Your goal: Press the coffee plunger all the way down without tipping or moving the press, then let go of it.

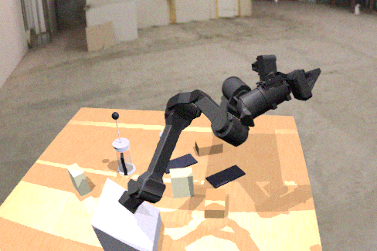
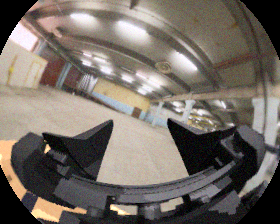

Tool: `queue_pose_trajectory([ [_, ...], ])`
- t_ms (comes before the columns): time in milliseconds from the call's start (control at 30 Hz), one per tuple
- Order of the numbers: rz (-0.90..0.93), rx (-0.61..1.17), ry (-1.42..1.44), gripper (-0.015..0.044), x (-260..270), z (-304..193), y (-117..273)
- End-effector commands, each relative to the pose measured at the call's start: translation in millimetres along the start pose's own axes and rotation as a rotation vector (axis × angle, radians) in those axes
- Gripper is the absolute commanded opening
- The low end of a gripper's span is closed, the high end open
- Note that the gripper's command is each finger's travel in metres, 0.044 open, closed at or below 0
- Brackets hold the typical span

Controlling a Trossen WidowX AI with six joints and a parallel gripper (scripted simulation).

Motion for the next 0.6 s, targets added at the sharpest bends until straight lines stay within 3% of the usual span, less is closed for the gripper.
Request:
queue_pose_trajectory([
  [0, -0.001, 0.0, -0.003, 0.0426, 0, -1, 0],
  [567, -0.141, -0.109, -0.524, 0.044, -14, -64, -9],
])
Point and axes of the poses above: the point midway between the two fingers, 35 mm back from their tips, its own y axis back along the fingers, its own x axis across the jaws, z = x × y, the point moved 9 cm from there along y, back along the fingers, and after that the axes turned 1 degree about y, right-handed, at the moved point
